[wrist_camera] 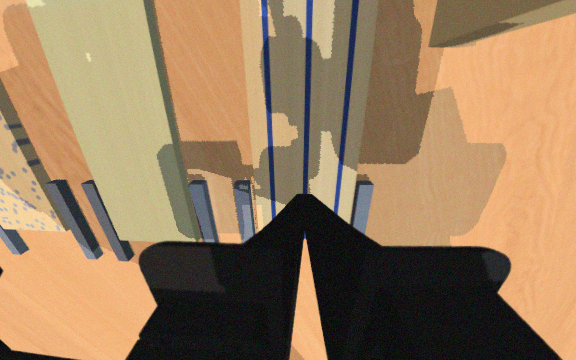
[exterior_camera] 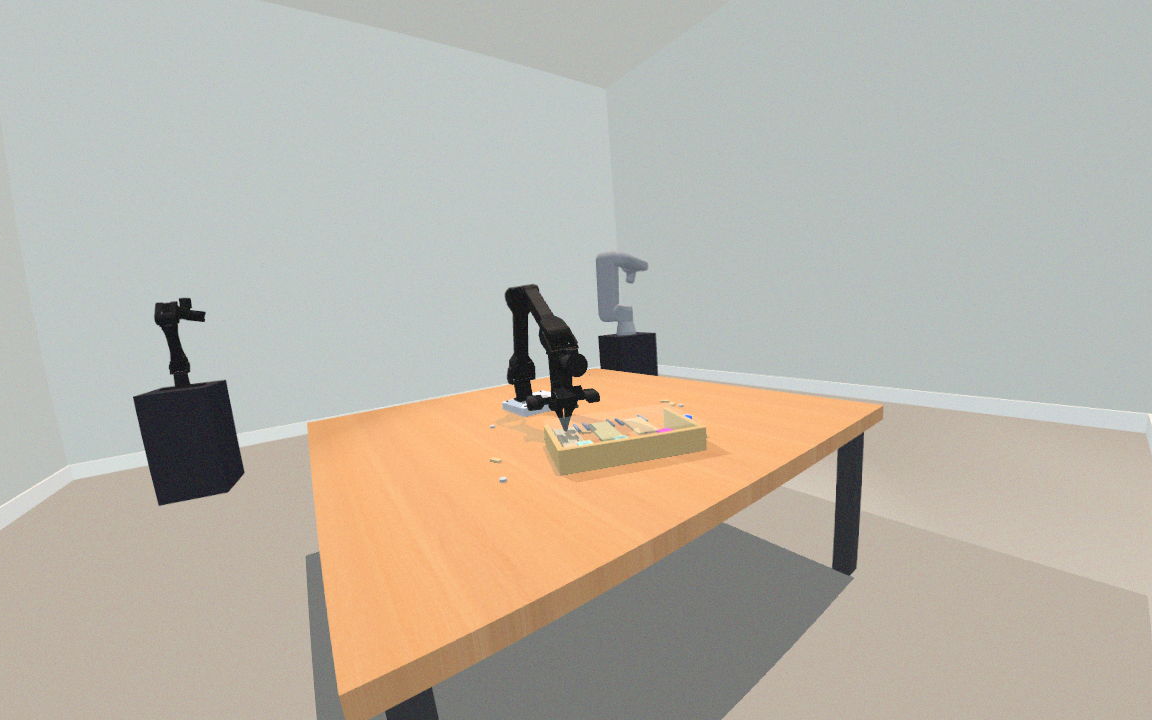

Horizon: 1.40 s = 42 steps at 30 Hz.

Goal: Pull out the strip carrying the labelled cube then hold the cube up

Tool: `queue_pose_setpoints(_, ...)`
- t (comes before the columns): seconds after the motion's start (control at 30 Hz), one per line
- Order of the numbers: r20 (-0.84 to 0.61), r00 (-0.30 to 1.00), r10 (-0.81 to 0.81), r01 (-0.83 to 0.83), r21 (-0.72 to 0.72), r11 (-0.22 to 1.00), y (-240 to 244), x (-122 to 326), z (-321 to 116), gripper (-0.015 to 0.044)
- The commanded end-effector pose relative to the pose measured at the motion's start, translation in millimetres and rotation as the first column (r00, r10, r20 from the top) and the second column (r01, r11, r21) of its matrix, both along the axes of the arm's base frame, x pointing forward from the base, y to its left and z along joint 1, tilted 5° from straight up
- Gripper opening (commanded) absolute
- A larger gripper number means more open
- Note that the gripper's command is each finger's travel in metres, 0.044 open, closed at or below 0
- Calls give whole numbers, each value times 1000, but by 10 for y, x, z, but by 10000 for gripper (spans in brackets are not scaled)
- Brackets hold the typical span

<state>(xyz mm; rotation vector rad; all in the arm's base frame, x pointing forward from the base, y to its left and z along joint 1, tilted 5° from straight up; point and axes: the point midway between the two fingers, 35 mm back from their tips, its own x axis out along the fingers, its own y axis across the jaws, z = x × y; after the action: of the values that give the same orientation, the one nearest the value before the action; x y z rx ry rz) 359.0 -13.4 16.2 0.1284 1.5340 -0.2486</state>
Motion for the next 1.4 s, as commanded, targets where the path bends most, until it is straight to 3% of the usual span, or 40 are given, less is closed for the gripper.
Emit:
queue_pose_setpoints(0.0,0,1000,5,-5,0,1000,-1,2,-9,0)
queue_pose_setpoints(1.37,0,1000,5,-5,0,1000,3,-23,-47,0)
